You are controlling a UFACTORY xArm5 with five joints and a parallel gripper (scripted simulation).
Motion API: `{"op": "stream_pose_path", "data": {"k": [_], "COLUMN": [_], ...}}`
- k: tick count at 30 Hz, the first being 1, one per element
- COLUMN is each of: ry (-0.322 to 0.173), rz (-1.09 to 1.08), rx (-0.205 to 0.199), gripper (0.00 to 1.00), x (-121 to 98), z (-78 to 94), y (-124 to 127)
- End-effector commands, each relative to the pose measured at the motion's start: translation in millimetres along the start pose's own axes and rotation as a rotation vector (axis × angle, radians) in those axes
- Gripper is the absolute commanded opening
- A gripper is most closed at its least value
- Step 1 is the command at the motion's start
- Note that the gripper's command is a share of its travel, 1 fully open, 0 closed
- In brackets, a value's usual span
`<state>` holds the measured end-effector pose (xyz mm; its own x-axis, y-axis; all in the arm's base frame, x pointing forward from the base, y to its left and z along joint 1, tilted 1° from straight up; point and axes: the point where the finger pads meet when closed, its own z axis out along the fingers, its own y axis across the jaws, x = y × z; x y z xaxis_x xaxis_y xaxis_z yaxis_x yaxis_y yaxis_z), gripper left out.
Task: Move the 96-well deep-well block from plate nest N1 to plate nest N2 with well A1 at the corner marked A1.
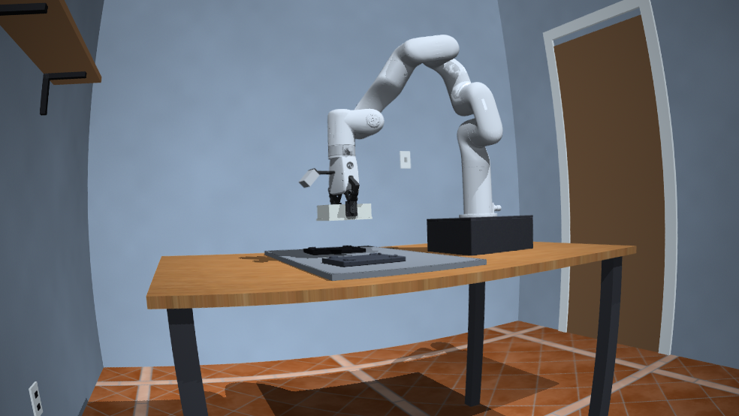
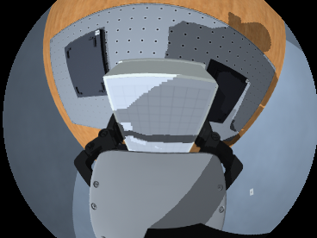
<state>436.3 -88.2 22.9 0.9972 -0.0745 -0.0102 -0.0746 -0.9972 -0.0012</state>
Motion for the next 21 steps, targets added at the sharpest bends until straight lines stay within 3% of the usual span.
{"op": "stream_pose_path", "data": {"k": [1, 21], "ry": [0.003, 0.002], "rz": [0.000, 0.000], "rx": [-0.001, -0.002], "gripper": [0.00, 0.00], "x": [5, 18], "z": [-1.0, -0.3], "y": [-16, -72]}}
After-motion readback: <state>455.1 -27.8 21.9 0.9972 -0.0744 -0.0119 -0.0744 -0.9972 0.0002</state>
